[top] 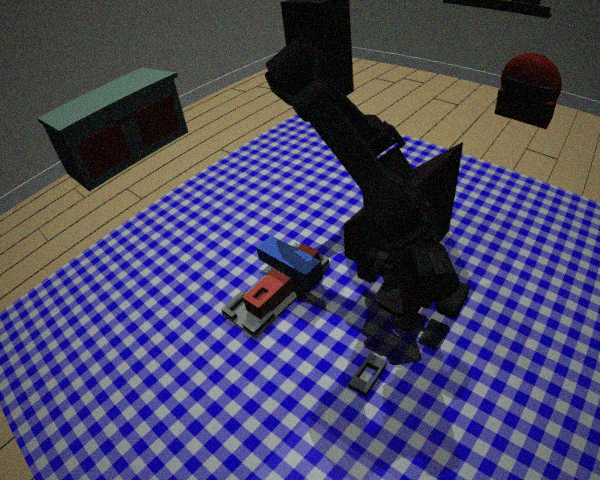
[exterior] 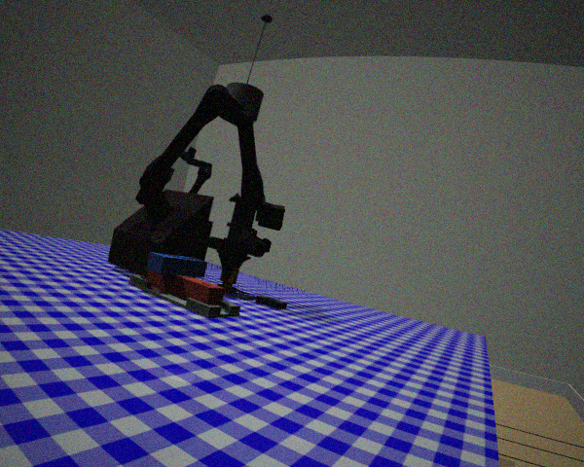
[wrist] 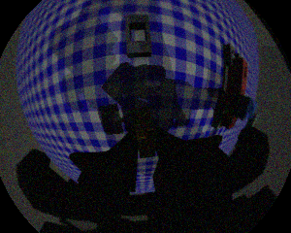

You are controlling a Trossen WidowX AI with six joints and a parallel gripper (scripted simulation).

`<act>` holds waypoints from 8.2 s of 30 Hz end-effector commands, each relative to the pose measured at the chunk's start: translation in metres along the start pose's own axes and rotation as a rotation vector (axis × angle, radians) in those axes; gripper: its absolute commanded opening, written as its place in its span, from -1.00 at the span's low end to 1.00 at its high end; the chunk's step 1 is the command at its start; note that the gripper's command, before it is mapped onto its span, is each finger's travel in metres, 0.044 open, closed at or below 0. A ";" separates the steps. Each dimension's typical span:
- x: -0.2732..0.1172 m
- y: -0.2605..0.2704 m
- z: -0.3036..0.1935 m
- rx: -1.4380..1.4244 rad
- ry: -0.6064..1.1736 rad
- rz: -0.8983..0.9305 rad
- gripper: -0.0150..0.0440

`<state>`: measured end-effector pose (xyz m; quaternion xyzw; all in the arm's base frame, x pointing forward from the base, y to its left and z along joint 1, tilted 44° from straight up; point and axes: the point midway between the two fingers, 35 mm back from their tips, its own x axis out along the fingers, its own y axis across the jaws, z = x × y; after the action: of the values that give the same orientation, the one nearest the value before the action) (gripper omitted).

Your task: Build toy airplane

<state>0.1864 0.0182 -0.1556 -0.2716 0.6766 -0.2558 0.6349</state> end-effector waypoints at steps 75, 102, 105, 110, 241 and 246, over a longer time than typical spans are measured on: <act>-0.119 -0.048 0.058 0.043 -0.012 0.095 -0.49; -0.106 -0.109 0.094 0.057 -0.035 0.099 -0.49; -0.104 -0.117 0.098 0.068 -0.040 0.098 -0.49; -0.102 -0.130 0.103 0.087 -0.048 0.096 -0.49; -0.032 -0.257 0.115 0.074 -0.013 -0.008 0.39; -0.032 -0.257 0.115 0.074 -0.013 -0.008 0.39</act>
<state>0.3132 -0.1455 0.0379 -0.2522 0.6615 -0.2815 0.6477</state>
